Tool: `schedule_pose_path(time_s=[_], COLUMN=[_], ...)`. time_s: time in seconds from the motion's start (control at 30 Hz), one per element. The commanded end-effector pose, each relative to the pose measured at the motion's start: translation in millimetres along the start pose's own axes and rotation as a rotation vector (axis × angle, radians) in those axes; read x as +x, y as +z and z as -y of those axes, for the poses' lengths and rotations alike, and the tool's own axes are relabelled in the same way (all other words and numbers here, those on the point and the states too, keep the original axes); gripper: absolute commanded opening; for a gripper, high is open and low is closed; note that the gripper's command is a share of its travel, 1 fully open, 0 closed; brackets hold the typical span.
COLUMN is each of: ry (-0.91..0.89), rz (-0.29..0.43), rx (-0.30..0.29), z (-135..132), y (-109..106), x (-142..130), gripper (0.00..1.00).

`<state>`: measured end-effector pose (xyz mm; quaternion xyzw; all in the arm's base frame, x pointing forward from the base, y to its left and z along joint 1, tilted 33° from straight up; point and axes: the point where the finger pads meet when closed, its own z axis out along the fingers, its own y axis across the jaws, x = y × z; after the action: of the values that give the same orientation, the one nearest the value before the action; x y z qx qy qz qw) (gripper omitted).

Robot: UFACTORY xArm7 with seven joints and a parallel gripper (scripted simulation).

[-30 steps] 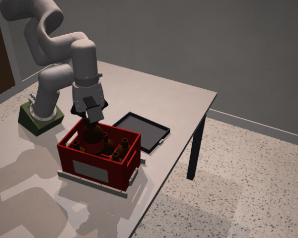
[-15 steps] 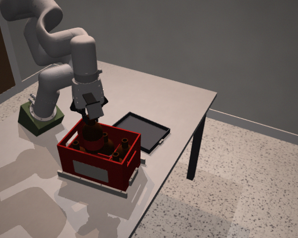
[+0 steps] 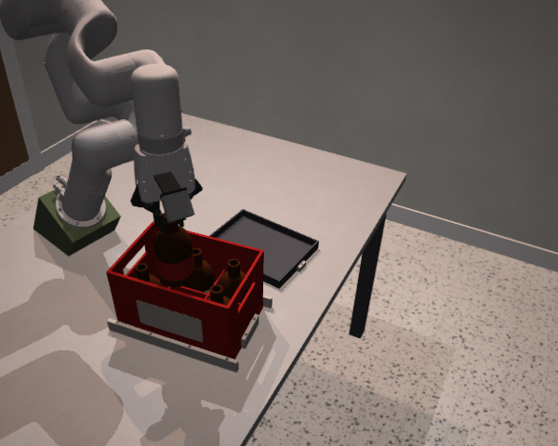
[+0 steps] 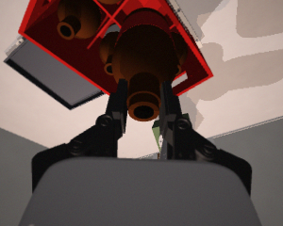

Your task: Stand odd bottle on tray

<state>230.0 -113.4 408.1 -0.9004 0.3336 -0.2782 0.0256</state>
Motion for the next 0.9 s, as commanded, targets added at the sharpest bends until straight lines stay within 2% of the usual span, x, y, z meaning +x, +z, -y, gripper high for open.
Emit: schedule_pose_path(time_s=[0.0, 0.6, 0.87], ry=[0.000, 0.000, 0.000], rz=[-0.004, -0.004, -0.004], rx=[0.001, 0.001, 0.001], z=[0.3, 0.3, 0.3], y=[-1.6, -4.6, -13.4], x=[1.0, 0.9, 0.8], gripper=[0.00, 0.00, 0.00])
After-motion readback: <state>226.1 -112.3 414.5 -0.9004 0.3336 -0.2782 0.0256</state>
